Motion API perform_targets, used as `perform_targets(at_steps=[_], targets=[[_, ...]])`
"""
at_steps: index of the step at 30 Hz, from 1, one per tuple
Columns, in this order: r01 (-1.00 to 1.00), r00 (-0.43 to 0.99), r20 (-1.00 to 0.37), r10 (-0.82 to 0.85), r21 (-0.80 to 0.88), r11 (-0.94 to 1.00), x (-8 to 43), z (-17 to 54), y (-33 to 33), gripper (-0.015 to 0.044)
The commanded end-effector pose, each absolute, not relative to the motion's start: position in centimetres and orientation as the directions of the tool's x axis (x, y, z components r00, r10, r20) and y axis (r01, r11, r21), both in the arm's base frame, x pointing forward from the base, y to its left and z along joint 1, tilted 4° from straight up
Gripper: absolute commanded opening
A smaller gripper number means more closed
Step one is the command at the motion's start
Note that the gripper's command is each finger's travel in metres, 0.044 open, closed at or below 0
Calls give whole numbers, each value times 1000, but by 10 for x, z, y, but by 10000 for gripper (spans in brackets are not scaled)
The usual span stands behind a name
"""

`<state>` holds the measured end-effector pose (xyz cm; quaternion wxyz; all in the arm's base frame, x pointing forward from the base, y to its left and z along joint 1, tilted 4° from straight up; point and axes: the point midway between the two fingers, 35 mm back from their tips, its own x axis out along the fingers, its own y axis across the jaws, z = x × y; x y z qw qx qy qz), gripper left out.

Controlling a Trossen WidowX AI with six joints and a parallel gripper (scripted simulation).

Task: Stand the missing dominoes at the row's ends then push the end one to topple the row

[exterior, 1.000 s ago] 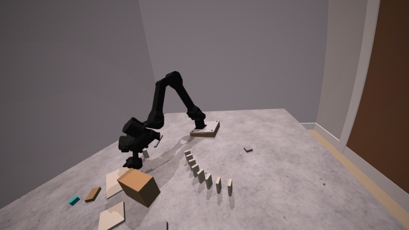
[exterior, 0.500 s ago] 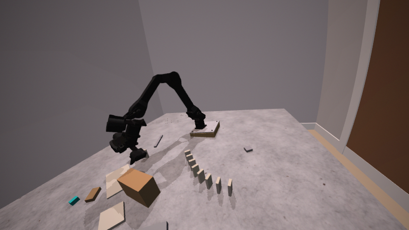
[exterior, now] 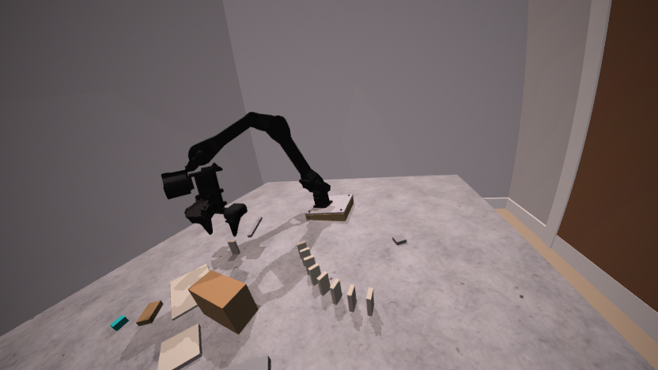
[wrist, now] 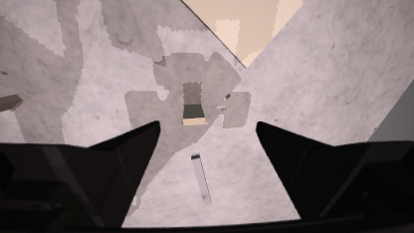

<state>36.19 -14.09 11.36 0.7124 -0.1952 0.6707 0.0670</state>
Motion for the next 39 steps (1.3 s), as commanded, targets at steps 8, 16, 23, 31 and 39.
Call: perform_targets(at_steps=[8,16,23,31,39], targets=[[-409,56,-995,-87,-102,907,349,130,-135,440],[-409,55,-995,-87,-102,907,351,72,-140,440],[-409,55,-995,-87,-102,907,351,70,-140,440],[-409,55,-995,-87,-102,907,351,57,-141,440],[-409,55,-995,-87,-102,907,351,56,-141,335]])
